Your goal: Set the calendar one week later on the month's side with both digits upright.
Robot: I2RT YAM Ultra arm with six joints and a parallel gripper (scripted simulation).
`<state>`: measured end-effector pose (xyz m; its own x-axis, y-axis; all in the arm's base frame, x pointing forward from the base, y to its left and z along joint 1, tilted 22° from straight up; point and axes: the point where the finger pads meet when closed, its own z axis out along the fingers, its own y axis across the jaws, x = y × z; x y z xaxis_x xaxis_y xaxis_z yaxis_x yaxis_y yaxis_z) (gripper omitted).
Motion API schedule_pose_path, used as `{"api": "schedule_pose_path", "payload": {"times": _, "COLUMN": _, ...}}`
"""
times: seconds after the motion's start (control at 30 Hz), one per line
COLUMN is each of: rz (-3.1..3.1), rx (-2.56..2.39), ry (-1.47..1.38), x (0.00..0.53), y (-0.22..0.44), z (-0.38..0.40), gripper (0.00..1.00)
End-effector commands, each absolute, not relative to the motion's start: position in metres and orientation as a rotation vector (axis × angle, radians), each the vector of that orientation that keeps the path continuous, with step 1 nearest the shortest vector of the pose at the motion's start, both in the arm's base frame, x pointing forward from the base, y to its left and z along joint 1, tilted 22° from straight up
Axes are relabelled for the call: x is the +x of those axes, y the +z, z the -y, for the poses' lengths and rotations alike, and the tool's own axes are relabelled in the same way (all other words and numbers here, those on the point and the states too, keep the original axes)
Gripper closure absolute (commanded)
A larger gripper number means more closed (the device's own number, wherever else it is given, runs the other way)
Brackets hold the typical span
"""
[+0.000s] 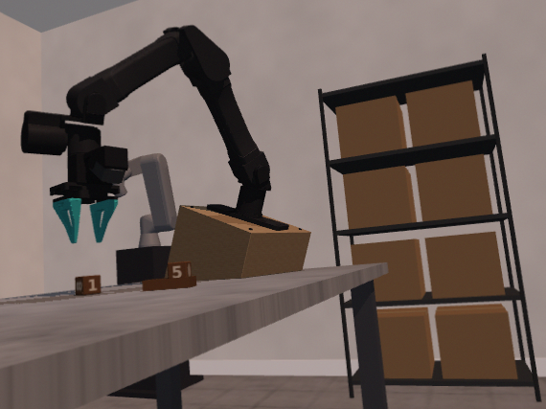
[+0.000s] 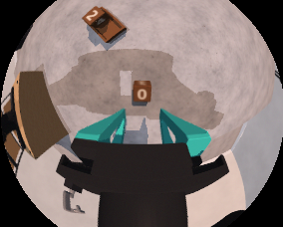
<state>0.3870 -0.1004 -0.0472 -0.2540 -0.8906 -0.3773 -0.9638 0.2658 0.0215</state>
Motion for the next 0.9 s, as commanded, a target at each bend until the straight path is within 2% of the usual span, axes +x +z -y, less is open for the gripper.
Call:
{"api": "schedule_pose_path", "payload": {"times": 0.0, "rz": -2.254, "rx": -1.696, "ry": 0.348, "x": 0.387, "y": -0.043, "z": 0.104, "gripper": 0.53}}
{"api": "schedule_pose_path", "payload": {"times": 0.87, "rz": -2.254, "rx": -1.696, "ry": 0.349, "x": 0.390, "y": -0.068, "z": 0.094, "gripper": 0.53}}
